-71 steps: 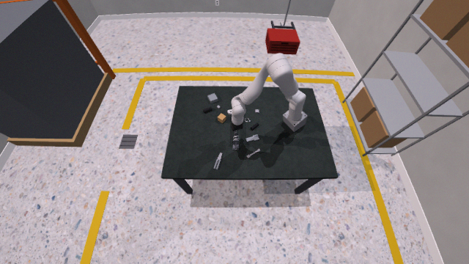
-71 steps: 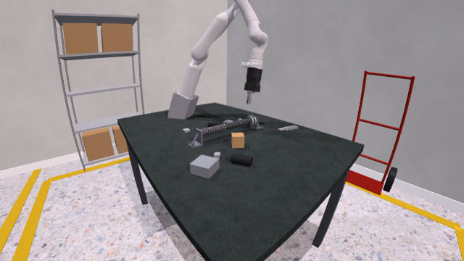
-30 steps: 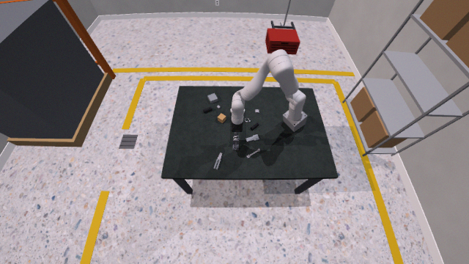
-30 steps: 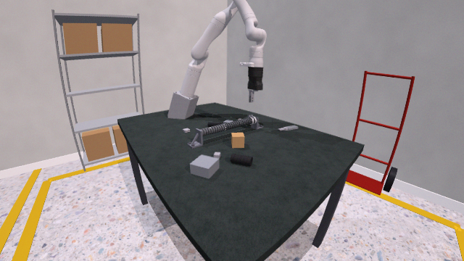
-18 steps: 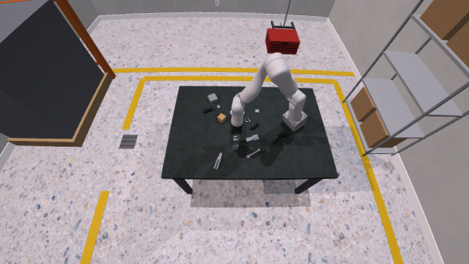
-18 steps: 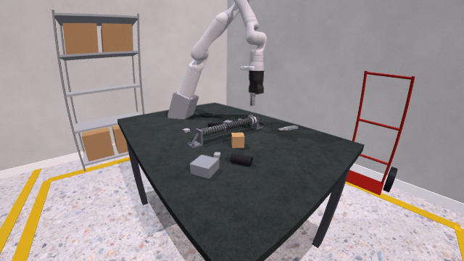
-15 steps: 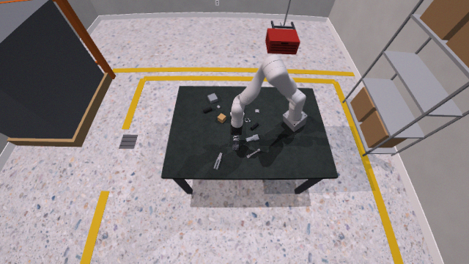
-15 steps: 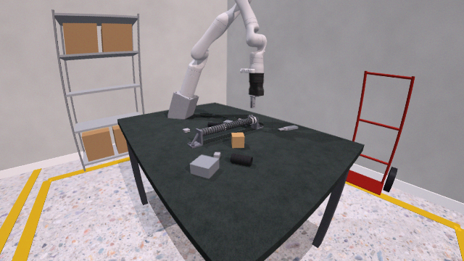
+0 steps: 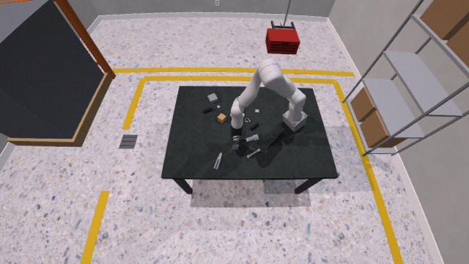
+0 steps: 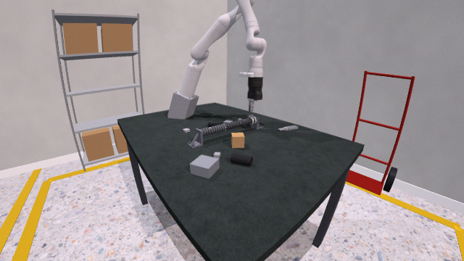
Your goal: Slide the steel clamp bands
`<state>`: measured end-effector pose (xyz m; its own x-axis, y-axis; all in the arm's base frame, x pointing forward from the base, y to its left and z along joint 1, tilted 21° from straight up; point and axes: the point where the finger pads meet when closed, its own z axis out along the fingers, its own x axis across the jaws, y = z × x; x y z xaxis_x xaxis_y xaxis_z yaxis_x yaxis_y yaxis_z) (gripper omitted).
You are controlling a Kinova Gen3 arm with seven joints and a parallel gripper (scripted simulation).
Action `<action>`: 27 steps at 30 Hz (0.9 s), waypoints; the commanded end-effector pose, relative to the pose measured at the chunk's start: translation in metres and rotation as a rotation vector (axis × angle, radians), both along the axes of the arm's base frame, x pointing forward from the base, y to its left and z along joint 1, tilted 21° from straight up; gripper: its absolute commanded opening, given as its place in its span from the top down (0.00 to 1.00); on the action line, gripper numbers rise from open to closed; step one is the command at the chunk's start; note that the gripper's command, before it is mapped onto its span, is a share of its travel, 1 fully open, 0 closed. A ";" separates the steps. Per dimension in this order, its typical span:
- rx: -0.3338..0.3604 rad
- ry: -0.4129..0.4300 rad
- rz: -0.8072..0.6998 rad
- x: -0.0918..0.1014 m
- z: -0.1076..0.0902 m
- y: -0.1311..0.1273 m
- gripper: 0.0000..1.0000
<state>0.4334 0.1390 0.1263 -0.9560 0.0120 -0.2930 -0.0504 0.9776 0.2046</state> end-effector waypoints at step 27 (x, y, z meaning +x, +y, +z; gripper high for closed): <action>0.000 -0.001 -0.001 0.000 0.000 0.000 0.00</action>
